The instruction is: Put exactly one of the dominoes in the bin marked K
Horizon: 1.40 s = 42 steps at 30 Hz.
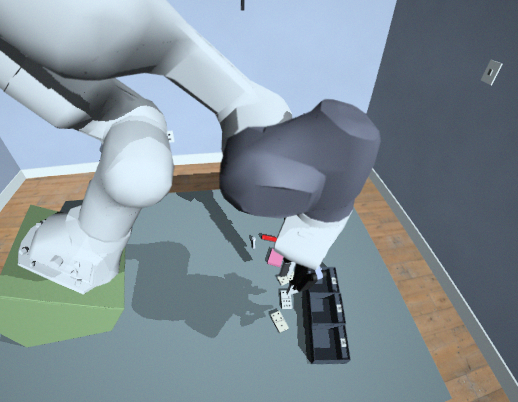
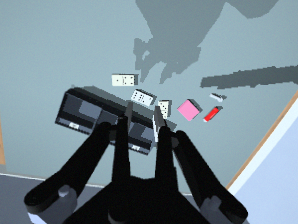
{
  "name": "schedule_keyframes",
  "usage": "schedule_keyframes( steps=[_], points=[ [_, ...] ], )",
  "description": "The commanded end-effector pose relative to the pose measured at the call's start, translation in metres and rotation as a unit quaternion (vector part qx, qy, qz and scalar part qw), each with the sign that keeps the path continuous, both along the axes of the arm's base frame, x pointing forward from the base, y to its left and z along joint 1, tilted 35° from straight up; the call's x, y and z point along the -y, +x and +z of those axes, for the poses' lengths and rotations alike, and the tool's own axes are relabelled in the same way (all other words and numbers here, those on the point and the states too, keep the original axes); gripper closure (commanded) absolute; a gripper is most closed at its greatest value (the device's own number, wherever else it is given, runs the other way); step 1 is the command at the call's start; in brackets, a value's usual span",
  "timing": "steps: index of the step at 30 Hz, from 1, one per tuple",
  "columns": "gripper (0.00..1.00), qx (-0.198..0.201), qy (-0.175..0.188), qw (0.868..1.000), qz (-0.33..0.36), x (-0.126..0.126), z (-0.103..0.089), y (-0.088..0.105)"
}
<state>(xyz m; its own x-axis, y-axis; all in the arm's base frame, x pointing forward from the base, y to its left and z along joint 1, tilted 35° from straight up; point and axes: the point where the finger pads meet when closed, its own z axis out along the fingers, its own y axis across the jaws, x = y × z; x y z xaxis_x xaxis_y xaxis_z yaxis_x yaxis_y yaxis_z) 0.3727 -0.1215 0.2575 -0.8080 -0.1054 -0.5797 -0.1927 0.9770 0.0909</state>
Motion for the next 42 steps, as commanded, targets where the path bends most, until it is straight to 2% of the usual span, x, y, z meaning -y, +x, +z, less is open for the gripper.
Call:
schedule_keyframes(
  steps=[1,7,8,19,22,24,25,31,32,39,41,42],
  points=[
    [0.75,-0.008,0.043,0.997,-0.065,-0.001,0.001,0.006],
    [0.75,-0.013,0.062,0.993,-0.094,-0.001,0.001,0.006],
    [0.75,-0.017,0.075,0.990,-0.114,0.001,-0.002,0.008],
    [0.75,-0.034,0.128,0.971,-0.196,0.003,-0.007,0.011],
    [0.75,-0.036,0.143,0.965,-0.218,0.003,-0.007,0.011],
    [0.75,-0.036,0.143,0.965,-0.218,0.003,-0.007,0.011],
    [0.75,-0.039,0.155,0.958,-0.238,0.007,-0.012,0.013],
    [0.75,-0.047,0.183,0.941,-0.283,0.007,-0.012,0.013],
    [0.75,-0.049,0.187,0.937,-0.290,0.011,-0.019,0.015],
    [0.75,-0.057,0.219,0.912,-0.342,0.011,-0.019,0.015],
    [0.75,-0.057,0.219,0.912,-0.342,0.011,-0.019,0.015],
    [0.75,-0.059,0.230,0.902,-0.360,0.016,-0.026,0.016]
  ],
)
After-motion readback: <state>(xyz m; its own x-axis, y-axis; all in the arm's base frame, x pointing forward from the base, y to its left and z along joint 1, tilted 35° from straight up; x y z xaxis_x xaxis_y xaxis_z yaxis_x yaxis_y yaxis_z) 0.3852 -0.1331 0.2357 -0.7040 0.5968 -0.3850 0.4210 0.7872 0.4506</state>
